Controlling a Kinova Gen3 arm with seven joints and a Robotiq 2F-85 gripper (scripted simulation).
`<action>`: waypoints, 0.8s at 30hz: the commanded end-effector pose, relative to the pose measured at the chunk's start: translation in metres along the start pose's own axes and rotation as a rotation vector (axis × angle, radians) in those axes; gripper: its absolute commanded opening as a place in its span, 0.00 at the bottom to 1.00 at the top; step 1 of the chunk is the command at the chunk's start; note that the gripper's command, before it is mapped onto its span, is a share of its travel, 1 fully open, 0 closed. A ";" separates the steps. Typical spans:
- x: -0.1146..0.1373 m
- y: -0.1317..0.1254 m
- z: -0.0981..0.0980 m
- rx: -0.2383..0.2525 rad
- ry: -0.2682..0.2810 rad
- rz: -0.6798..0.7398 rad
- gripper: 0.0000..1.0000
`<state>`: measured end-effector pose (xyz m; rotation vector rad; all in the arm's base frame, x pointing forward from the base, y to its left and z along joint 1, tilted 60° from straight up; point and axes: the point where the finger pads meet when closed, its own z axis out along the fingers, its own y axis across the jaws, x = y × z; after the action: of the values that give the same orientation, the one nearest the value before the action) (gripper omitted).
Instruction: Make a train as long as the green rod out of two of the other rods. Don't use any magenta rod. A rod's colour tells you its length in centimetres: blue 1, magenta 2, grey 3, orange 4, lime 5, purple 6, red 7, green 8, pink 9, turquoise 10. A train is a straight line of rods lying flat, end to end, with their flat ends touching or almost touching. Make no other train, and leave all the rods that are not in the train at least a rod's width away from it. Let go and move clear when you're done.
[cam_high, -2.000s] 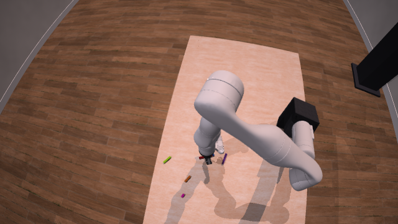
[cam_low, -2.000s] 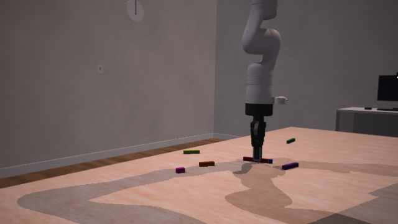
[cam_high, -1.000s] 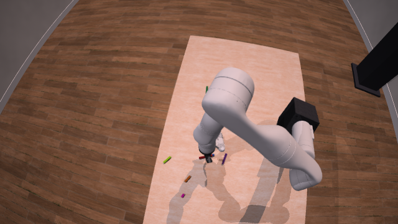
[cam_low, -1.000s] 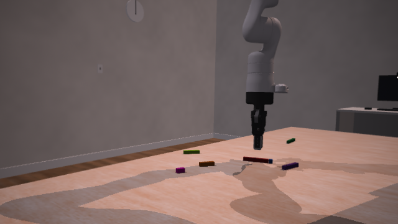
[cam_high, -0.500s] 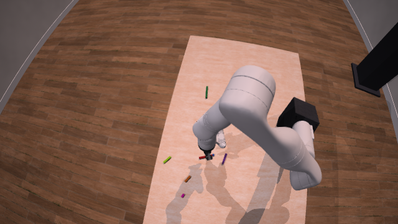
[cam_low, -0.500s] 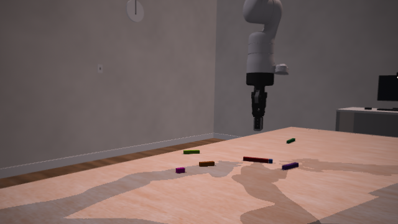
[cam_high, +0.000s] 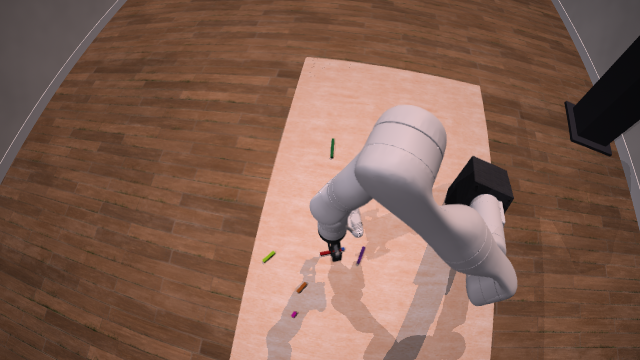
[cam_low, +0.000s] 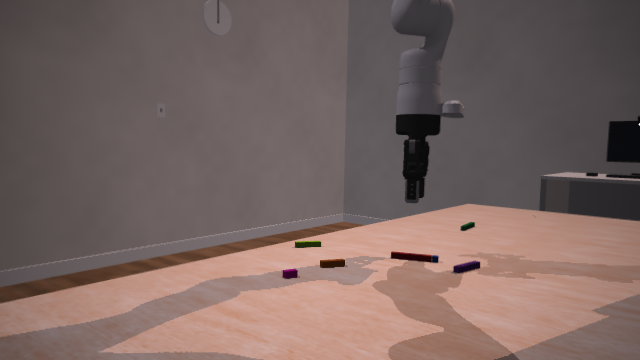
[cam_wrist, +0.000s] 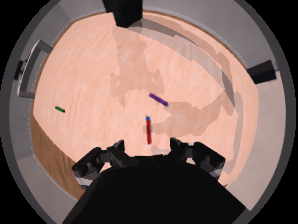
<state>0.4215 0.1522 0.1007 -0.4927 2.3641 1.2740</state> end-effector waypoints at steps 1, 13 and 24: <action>0.001 0.002 -0.001 -0.003 0.003 -0.014 1.00; 0.001 0.002 -0.004 -0.003 0.003 -0.014 1.00; 0.001 0.002 -0.050 -0.003 0.003 -0.013 1.00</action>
<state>0.4075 0.1299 0.1185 -0.5091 2.3651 1.3003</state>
